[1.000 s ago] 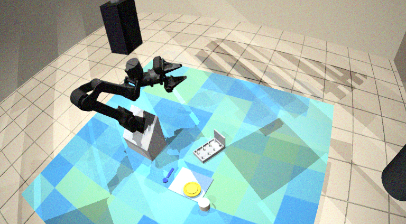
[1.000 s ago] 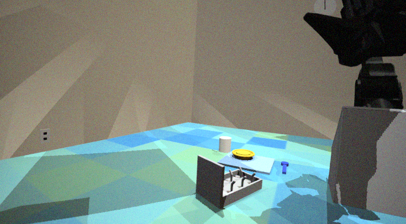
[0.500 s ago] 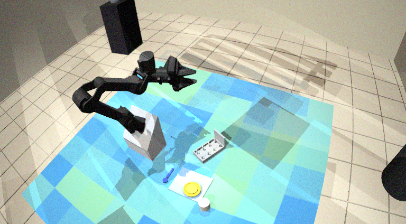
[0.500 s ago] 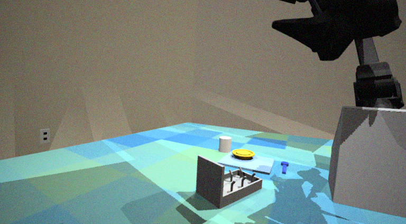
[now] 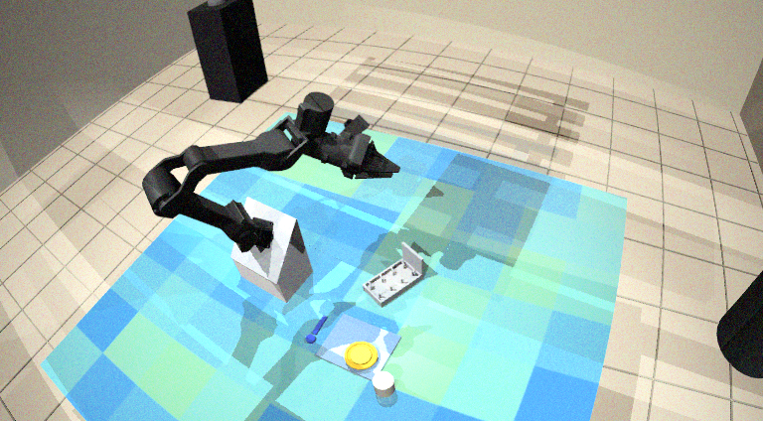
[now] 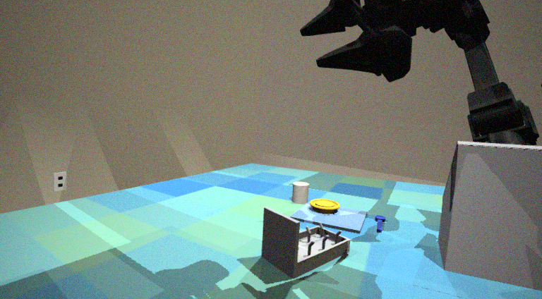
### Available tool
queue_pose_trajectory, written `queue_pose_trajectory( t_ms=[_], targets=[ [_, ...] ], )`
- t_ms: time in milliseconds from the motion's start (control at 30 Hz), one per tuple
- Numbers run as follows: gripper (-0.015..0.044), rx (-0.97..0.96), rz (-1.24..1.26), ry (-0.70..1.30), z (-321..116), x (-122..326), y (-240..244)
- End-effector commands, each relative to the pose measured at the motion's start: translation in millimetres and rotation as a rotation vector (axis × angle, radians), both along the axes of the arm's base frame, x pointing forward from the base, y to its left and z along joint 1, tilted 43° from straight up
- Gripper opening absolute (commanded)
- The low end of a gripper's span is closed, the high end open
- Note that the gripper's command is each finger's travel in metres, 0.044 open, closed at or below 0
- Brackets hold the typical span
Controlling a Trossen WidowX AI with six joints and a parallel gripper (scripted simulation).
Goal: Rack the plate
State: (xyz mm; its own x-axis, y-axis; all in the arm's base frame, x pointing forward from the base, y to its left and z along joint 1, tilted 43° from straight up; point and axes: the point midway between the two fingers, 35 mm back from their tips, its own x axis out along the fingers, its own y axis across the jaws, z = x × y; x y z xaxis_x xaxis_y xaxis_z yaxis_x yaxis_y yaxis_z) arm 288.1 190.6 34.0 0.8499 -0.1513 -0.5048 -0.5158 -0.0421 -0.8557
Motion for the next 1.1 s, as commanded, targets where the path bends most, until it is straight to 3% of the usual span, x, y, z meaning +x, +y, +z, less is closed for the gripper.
queue_pose_trajectory(
  t_ms=[0, 1067],
  targets=[
    [0.04, 0.009, -0.086, 0.046, -2, 13, -14],
    [0.04, 0.169, -0.867, 0.187, 36, 68, -161]
  ],
)
